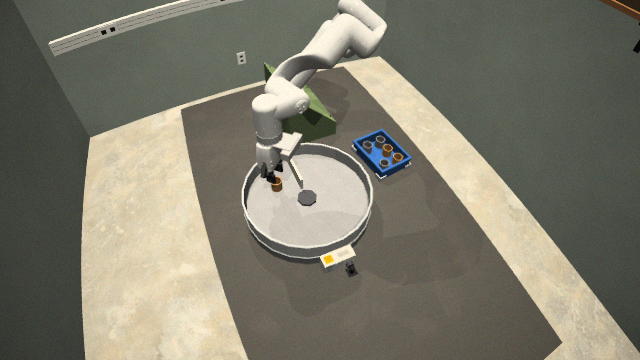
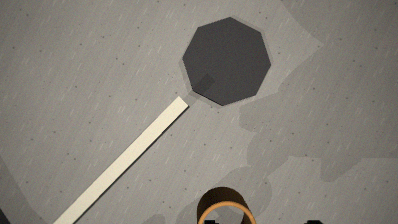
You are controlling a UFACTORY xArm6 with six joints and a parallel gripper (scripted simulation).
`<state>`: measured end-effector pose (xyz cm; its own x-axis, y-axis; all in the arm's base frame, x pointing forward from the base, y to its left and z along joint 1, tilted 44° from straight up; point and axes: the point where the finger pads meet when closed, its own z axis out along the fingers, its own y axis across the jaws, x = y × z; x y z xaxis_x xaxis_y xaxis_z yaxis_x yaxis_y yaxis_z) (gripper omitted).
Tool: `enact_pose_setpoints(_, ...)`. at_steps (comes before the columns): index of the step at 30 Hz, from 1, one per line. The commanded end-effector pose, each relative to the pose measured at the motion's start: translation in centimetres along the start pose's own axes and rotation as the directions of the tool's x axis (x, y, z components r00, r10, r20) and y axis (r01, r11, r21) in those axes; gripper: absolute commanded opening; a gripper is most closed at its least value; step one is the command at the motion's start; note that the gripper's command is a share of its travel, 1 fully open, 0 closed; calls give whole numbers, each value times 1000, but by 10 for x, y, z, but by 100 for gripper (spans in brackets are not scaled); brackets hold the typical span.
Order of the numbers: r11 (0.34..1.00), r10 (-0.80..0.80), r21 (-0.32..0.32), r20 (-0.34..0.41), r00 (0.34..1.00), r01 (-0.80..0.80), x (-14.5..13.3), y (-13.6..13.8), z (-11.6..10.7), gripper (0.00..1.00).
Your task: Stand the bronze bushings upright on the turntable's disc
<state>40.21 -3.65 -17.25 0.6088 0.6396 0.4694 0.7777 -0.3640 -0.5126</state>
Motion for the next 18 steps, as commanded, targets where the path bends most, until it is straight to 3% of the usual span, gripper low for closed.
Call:
enact_pose_setpoints(1,1000,18,-4,-1,1000,-18,7,-6,-2,48)
enact_pose_setpoints(12,991,131,-4,-1,991,-131,42,-46,-2,48)
enact_pose_setpoints(18,965,262,-4,-2,965,-262,83,-95,-2,48)
